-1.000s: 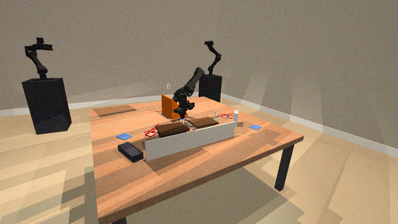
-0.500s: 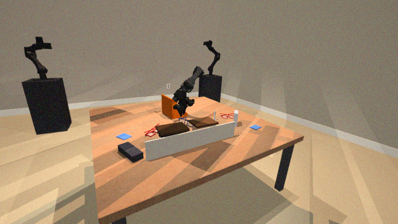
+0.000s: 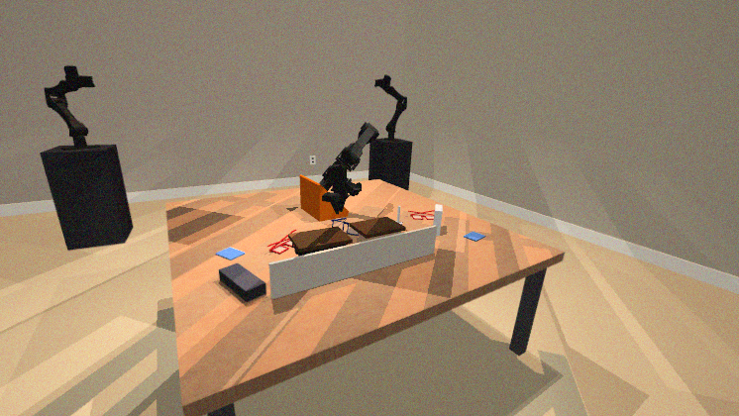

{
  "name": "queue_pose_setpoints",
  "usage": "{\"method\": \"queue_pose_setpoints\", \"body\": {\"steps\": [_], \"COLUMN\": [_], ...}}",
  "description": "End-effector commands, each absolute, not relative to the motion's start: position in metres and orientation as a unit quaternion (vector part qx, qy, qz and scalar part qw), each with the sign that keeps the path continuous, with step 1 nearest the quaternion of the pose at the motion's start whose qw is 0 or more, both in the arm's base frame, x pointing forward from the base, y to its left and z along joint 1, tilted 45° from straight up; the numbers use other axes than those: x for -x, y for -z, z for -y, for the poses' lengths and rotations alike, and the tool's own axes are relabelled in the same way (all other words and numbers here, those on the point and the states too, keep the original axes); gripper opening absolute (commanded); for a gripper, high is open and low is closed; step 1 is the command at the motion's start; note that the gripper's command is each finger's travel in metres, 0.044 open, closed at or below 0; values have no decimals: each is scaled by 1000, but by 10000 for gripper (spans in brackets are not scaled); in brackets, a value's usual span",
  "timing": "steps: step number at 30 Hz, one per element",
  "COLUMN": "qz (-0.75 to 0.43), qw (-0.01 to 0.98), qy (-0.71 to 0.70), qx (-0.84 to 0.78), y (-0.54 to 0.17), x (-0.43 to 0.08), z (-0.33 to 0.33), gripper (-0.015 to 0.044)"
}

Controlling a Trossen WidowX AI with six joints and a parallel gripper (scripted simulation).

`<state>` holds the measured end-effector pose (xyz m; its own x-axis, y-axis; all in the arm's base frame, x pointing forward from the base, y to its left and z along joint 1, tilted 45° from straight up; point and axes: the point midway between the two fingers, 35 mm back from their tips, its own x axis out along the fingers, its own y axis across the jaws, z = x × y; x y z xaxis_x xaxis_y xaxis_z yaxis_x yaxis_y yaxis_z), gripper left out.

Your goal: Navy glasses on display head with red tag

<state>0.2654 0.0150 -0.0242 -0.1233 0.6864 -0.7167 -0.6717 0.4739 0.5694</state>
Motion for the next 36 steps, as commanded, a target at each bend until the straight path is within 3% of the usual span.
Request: {"method": "queue_pose_setpoints", "body": {"steps": [1, 36], "qz": [-548, -547], "qw": [660, 660], "qy": [-515, -515], "qx": [-5, -6], "y": [25, 65], "x": [-263, -257], "z": [-16, -54], "gripper": [140, 140]}}
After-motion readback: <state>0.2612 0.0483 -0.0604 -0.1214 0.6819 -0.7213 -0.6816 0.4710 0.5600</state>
